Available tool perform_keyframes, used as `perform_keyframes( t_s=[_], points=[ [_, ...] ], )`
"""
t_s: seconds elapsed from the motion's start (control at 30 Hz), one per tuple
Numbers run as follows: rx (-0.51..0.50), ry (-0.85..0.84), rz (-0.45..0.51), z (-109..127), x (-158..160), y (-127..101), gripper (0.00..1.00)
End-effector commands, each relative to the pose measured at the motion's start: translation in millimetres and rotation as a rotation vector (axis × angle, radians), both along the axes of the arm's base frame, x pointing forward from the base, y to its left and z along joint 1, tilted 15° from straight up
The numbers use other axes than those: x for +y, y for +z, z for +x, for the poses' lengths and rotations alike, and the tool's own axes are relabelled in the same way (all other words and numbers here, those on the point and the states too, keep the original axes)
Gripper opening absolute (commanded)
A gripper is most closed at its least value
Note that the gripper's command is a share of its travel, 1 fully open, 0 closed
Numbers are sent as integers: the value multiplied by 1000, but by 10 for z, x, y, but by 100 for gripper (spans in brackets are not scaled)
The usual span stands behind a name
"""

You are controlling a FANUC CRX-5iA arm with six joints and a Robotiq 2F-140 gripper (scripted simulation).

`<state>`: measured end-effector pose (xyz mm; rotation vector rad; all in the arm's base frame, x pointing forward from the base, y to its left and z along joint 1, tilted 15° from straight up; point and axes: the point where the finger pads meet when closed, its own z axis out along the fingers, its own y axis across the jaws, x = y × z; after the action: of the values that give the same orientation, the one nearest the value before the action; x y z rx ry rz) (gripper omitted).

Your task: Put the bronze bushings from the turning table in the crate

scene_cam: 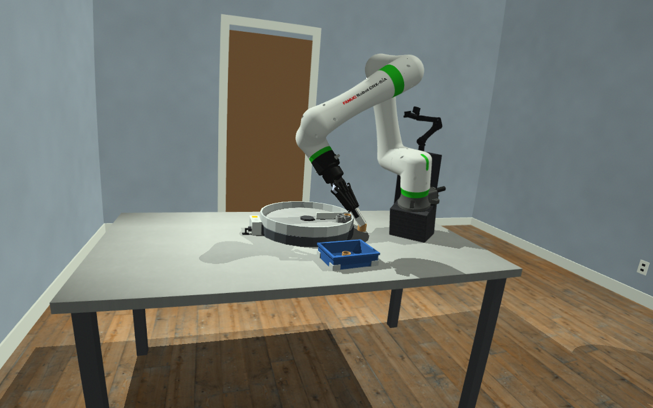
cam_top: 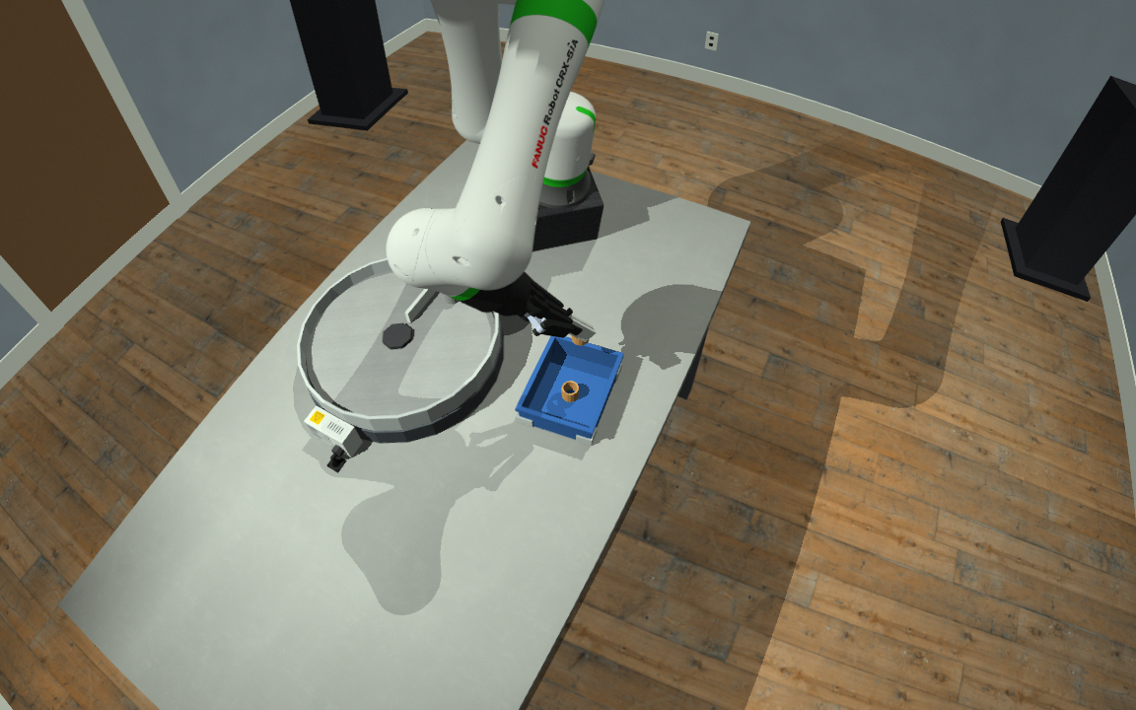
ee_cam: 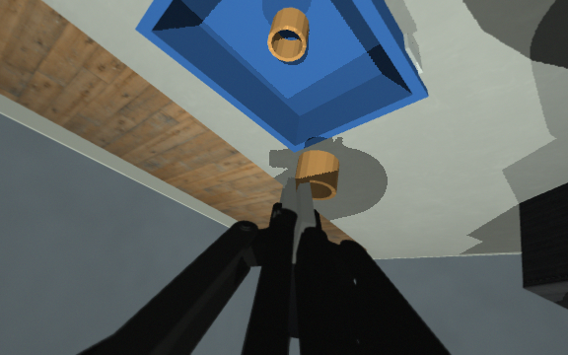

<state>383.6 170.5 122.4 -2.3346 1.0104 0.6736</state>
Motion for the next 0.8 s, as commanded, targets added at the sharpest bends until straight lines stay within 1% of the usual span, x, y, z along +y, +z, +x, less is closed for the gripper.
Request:
perform_keyframes(
  t_s=[0.0,0.53,0.67,0.77],
  points=[
    [0,0,0,1,0,1,0],
    [0,0,0,3,1,-5,0],
    [0,0,0,10,6,-40,0],
    [0,0,0,37,25,-162,0]
  ],
)
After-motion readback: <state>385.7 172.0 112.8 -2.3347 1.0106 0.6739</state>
